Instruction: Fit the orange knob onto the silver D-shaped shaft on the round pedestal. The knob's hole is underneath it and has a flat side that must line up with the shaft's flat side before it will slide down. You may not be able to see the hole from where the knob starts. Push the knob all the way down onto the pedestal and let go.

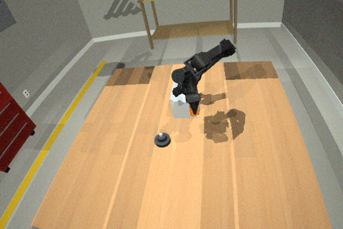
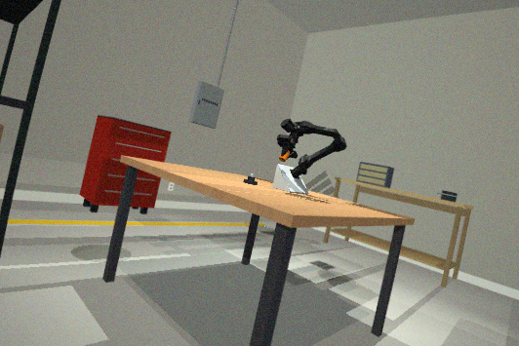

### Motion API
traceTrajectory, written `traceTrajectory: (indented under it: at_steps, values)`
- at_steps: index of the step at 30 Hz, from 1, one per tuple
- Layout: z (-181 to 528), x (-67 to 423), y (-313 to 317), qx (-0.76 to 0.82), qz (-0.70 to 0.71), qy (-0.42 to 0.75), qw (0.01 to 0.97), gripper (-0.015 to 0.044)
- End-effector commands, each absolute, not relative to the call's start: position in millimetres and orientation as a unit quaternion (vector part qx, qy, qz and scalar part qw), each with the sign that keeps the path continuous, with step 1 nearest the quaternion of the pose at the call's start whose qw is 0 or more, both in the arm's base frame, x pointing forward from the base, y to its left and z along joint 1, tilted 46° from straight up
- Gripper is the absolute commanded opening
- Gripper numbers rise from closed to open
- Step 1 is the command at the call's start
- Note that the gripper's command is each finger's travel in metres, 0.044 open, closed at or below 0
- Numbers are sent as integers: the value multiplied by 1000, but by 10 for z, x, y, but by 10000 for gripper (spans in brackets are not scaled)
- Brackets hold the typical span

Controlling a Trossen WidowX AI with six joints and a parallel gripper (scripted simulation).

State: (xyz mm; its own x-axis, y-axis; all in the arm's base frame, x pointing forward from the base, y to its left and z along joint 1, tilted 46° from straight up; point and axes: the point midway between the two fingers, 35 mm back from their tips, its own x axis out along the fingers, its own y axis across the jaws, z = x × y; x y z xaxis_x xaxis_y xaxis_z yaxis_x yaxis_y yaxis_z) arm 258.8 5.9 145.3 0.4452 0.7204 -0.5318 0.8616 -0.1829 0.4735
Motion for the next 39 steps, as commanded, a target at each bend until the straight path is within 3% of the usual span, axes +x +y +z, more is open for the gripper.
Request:
traceTrajectory:
  at_steps: [1, 18, 39]
  values:
    - [1410, 2623, 111, 736, -111, 555, 373, 0]
    - [1209, 2699, 383, 606, -178, 694, 346, 0]
    - [584, 2801, 951, 601, -181, 695, 352, 0]
